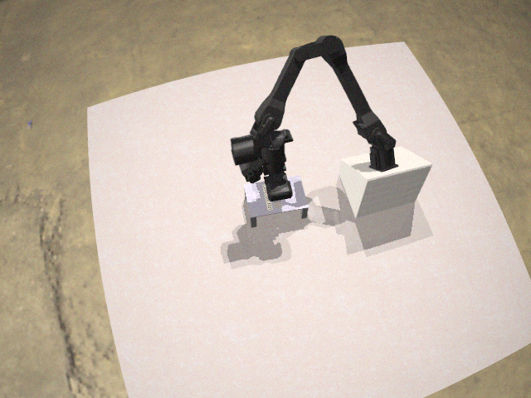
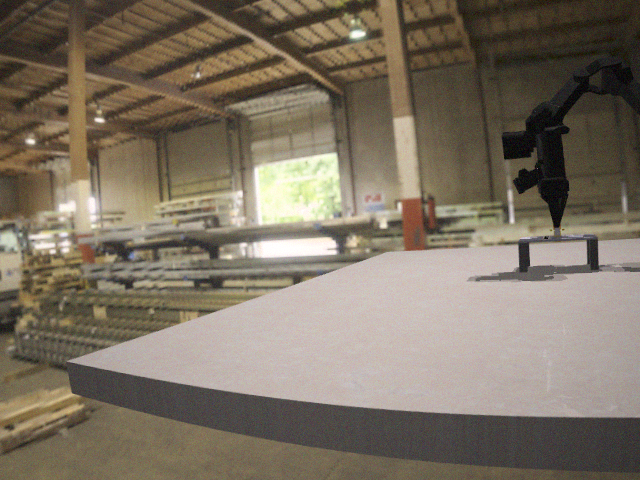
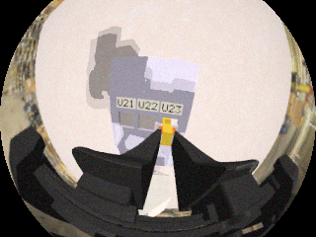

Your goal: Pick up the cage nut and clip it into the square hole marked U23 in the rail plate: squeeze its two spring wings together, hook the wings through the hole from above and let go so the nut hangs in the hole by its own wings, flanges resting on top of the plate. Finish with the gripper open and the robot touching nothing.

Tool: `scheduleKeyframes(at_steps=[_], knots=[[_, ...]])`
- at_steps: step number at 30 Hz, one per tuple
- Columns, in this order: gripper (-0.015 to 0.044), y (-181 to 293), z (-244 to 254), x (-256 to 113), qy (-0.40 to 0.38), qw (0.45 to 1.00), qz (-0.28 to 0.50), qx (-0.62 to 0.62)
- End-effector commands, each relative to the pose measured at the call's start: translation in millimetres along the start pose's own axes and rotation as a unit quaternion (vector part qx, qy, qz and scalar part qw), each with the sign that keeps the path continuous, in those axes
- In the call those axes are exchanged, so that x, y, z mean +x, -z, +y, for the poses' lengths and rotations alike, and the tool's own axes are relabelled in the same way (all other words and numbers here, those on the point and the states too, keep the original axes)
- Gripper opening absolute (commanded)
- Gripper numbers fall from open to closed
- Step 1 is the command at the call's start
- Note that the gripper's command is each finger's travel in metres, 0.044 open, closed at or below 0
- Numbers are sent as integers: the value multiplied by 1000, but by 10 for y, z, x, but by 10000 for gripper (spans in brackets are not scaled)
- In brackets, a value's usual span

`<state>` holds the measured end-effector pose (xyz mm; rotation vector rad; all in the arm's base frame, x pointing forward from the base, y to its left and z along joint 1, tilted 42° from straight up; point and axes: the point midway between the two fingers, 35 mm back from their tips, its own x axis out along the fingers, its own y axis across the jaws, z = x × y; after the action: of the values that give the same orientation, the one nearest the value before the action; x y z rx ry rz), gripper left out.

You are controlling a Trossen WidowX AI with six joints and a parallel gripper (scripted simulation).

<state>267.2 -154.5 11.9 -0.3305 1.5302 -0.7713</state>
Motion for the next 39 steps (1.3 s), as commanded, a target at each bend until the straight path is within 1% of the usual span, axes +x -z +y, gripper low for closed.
scheduleKeyframes(at_steps=[1, 39], knots=[[37, -3, -7, -2, -6, 1000, -1, 0], [37, -3, -38, 24, -44, 999, -2, 0]])
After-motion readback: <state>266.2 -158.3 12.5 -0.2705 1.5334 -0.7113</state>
